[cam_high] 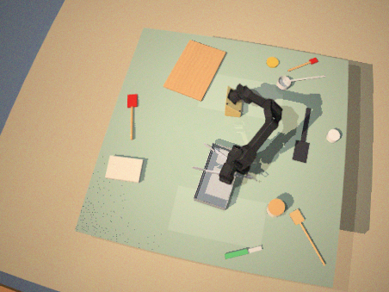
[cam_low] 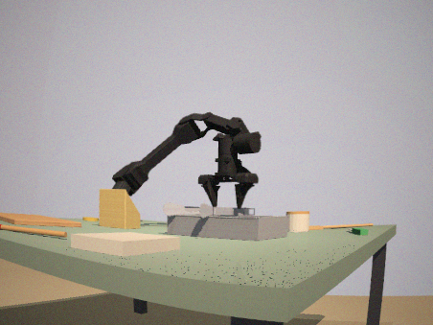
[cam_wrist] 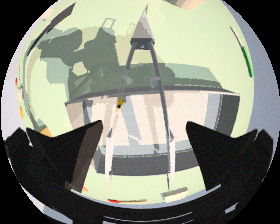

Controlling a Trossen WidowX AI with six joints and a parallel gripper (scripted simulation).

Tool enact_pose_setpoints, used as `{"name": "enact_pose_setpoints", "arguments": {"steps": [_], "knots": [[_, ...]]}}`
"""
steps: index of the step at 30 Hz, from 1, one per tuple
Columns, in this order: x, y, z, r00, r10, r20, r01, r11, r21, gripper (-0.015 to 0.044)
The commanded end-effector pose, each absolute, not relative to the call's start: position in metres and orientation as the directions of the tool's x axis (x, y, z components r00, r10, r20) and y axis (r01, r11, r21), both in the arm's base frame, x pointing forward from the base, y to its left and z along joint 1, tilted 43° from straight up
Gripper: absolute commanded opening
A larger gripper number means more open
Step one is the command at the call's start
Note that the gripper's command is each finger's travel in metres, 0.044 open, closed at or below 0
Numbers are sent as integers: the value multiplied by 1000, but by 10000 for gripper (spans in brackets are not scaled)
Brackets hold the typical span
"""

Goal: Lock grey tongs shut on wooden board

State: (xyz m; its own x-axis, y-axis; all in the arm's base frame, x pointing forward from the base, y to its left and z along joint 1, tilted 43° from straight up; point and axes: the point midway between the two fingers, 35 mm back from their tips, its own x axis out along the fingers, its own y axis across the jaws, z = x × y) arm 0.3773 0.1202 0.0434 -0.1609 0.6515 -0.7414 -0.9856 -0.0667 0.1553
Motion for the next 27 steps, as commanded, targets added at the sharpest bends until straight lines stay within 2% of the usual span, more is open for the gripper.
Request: {"name": "enact_pose_setpoints", "arguments": {"steps": [1, 27], "knots": [[376, 124, 39, -163, 654, -738, -985, -63, 161, 440], [365, 151, 9, -164, 658, -735, -985, -64, 162, 440]]}}
